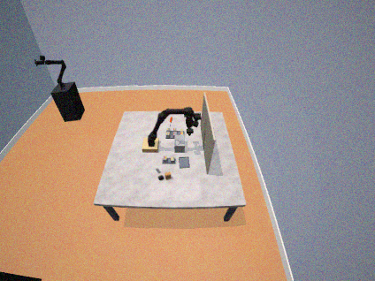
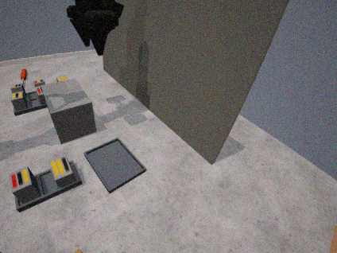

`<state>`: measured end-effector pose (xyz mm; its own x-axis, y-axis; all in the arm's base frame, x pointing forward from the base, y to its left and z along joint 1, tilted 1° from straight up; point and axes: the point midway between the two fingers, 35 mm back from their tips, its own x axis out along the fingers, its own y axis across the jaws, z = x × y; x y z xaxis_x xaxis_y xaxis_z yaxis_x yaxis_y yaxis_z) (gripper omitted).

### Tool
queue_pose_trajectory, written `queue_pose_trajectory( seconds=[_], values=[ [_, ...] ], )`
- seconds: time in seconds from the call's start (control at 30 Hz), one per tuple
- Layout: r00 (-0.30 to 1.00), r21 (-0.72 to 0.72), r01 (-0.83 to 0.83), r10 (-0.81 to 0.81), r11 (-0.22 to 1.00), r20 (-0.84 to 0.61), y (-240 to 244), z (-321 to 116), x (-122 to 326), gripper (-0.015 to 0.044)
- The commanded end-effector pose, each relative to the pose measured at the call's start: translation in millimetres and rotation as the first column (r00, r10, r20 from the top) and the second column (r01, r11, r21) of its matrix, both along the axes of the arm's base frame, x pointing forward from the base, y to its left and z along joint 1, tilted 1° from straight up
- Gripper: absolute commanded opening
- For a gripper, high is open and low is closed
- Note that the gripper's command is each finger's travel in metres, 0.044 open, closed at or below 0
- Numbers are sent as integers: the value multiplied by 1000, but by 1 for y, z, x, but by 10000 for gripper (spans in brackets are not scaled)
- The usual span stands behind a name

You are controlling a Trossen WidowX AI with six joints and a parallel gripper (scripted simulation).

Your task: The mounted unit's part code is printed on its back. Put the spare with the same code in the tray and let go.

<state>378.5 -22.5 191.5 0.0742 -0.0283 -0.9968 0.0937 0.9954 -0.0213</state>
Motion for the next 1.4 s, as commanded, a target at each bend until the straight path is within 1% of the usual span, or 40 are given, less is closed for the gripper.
queue_pose_trajectory(
  seconds=[0.0,0.57,0.63,0.73,0.8,0.9,0.97,1.07,1.17,1.23,1.27,1.3,1.37],
  values=[
    [999,4,28,-27,1000,-45,0,-3,-7,440],
    [999,4,28,-27,1000,-45,0,-3,-7,440],
    [999,4,-25,25,1000,-46,11,-5,-9,440],
    [967,4,-250,250,968,-52,60,-13,-23,440],
    [913,4,-404,404,915,-56,93,-20,-37,440],
    [789,5,-613,612,790,-62,137,-31,-64,440],
    [679,6,-732,731,681,-66,162,-38,-85,440],
    [482,9,-875,873,483,-71,195,-50,-122,440],
    [256,12,-966,964,257,-75,219,-63,-162,440],
    [112,14,-993,991,113,-78,229,-72,-187,440],
    [72,15,-997,994,74,-78,232,-74,-194,440],
    [59,15,-998,995,61,-79,232,-75,-196,440],
    [59,15,-998,995,61,-79,232,-75,-196,440]
  ],
)
